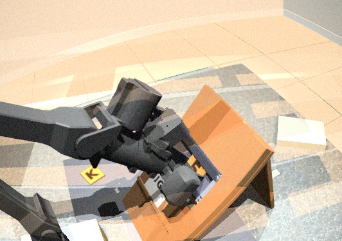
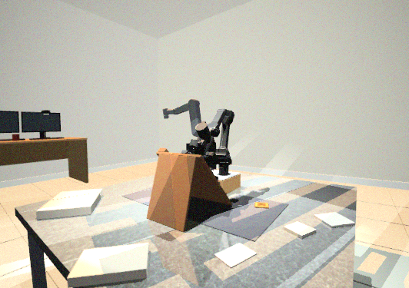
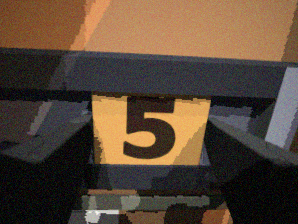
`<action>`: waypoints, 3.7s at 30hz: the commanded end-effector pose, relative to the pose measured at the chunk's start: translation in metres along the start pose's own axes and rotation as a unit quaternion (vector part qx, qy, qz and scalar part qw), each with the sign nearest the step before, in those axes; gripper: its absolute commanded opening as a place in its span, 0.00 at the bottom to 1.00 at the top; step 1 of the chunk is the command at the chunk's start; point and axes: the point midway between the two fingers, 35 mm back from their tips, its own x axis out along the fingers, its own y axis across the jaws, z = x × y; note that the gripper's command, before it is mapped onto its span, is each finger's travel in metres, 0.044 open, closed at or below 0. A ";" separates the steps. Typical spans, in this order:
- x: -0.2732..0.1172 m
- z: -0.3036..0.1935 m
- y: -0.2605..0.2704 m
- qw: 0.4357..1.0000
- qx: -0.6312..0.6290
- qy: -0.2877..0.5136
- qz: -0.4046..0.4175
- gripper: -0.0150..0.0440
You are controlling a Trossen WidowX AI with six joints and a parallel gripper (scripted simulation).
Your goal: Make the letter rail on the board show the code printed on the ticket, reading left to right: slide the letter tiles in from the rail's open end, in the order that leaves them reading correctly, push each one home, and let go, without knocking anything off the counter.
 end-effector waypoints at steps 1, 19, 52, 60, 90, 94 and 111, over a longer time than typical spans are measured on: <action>0.000 0.001 -0.002 1.000 -0.001 -0.001 0.002 0.25; 0.000 0.001 -0.011 1.000 -0.001 -0.001 0.001 0.25; -0.007 0.000 -0.020 1.000 -0.001 -0.001 0.001 0.75; -0.017 0.000 -0.020 1.000 -0.001 -0.001 0.001 0.75; -0.039 -0.001 -0.021 1.000 -0.001 0.000 0.001 0.75; -0.043 -0.001 -0.021 1.000 -0.001 0.000 0.001 0.75; -0.043 -0.001 -0.020 1.000 -0.003 0.001 0.002 0.25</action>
